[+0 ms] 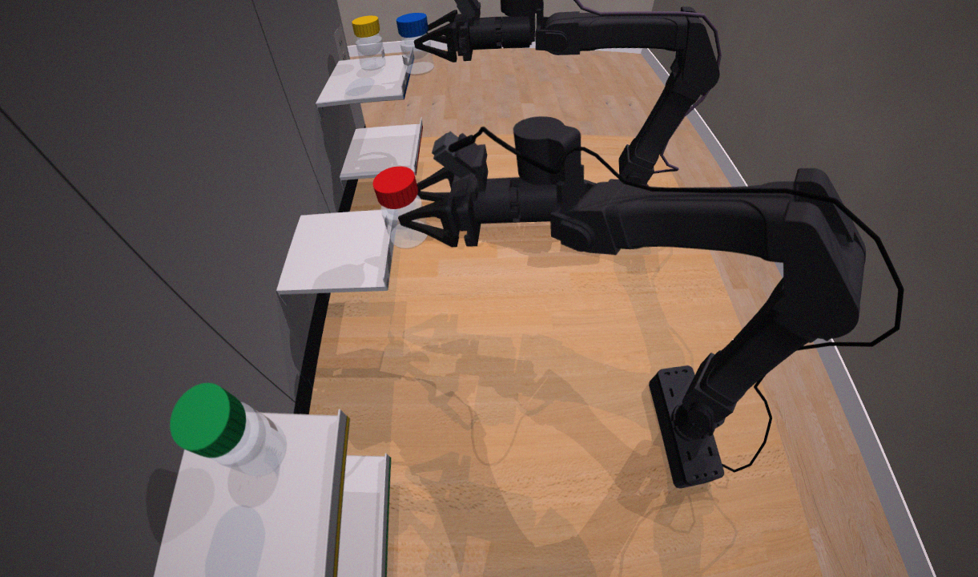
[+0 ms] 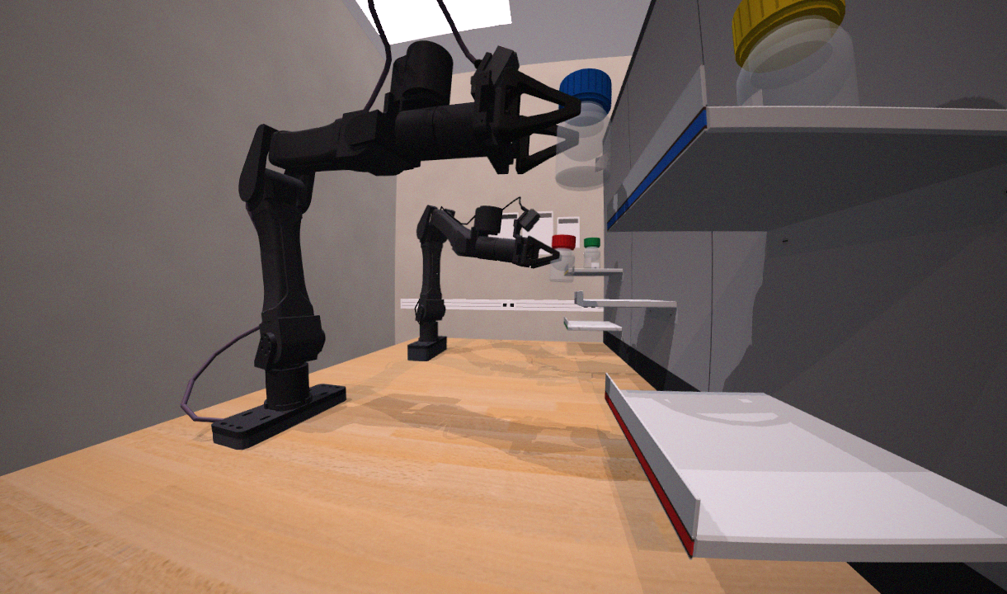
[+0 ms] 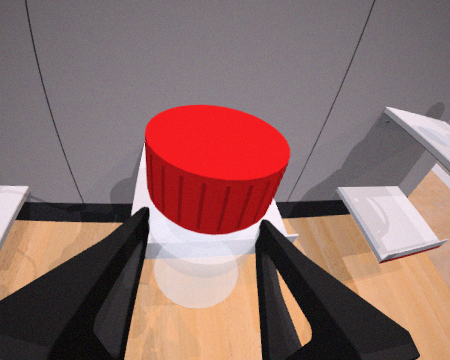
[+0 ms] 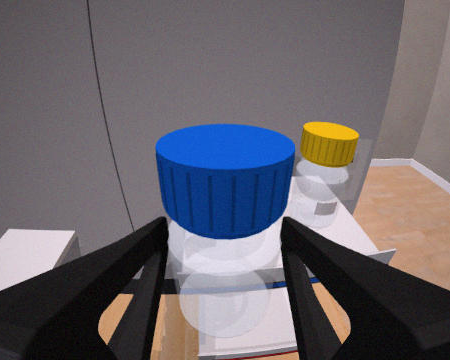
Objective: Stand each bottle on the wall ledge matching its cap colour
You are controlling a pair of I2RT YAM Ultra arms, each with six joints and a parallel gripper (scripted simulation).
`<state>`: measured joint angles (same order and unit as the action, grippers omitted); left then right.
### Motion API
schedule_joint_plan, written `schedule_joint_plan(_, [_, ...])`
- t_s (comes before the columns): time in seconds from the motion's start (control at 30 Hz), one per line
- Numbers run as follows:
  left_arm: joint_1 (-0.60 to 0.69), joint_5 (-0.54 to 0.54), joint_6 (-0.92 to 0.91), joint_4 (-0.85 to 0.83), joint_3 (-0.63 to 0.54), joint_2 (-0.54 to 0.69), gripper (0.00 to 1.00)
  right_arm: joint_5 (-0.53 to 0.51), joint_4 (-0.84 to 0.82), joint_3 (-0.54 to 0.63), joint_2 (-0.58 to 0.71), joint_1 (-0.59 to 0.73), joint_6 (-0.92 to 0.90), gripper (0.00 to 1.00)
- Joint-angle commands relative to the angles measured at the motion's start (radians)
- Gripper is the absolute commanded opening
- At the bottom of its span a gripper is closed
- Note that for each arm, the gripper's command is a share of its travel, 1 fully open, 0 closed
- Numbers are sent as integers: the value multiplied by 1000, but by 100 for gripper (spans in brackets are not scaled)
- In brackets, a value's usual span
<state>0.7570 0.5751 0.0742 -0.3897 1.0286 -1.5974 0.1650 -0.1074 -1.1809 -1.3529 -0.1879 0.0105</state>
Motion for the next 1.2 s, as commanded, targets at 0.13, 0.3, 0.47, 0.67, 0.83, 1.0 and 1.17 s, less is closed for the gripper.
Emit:
schedule_joint_plan(0.13, [-53,-163,-50,-107,-56,54,50,-3,-33,-18,19,7,8,49])
schedule_joint_plan(0.3, [-58,-157,-39,-129,-62,43,50,-3,-33,-18,19,7,8,49])
schedule_joint_plan(0.47, [-58,-158,-39,-119,-73,35,50,-3,-33,-18,19,7,8,49])
schedule_joint_plan(0.67, [-57,-157,-47,-113,-48,49,50,-12,-38,-33,33,8,8,49])
schedule_joint_plan(0.83, [-52,-157,-47,-54,-19,67,50,-12,35,-76,38,10,7,49])
schedule_joint_plan(1.0, [-52,-157,-45,-58,-16,72,50,-10,32,-85,37,10,8,49])
schedule_joint_plan(1.17, [-56,-168,-46,-74,-11,58,50,-18,6,-91,20,12,8,49])
